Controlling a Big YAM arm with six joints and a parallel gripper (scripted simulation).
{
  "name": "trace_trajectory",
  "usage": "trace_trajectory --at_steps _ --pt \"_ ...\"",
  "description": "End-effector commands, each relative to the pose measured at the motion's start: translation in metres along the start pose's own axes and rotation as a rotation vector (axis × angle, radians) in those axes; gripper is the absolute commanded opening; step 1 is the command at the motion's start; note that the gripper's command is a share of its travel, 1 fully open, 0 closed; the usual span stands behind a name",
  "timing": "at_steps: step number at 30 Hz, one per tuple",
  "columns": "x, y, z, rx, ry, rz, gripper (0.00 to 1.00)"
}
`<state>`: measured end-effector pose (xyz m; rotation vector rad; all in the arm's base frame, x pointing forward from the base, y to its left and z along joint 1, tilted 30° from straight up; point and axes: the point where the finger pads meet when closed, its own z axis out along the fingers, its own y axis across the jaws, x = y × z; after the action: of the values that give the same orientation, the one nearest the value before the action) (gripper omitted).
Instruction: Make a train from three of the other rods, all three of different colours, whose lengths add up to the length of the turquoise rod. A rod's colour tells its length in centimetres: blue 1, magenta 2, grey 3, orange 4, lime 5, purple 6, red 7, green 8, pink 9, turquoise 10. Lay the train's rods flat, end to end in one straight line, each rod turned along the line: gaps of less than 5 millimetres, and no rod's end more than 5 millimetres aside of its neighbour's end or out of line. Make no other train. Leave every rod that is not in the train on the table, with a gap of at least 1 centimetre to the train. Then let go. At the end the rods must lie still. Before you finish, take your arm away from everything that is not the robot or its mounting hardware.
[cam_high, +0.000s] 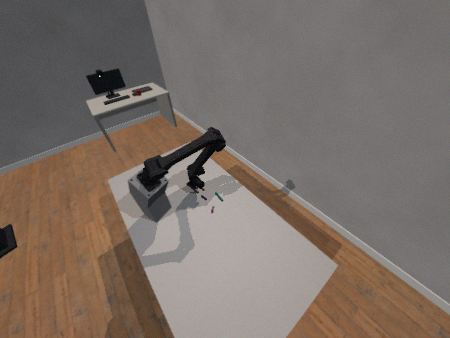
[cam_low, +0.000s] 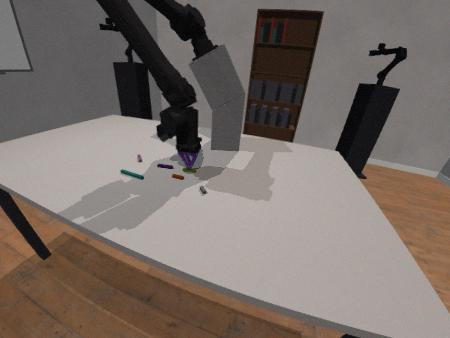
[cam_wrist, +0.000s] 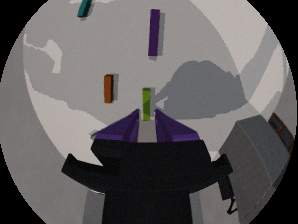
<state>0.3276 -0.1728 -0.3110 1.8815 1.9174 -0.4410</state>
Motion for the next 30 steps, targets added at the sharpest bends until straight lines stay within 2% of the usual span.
trace_trajectory --at_steps 1,11,30 --pt "0.0103 -0.0053 -0.0016 -0.004 0.000 -0.013 0.23" --pt "0.0103 0.0018 -0.0002 -0.011 -0.002 -0.010 0.23" --pt "0.0110 -0.0013 -0.0008 -0.006 -0.001 -0.014 0.23"
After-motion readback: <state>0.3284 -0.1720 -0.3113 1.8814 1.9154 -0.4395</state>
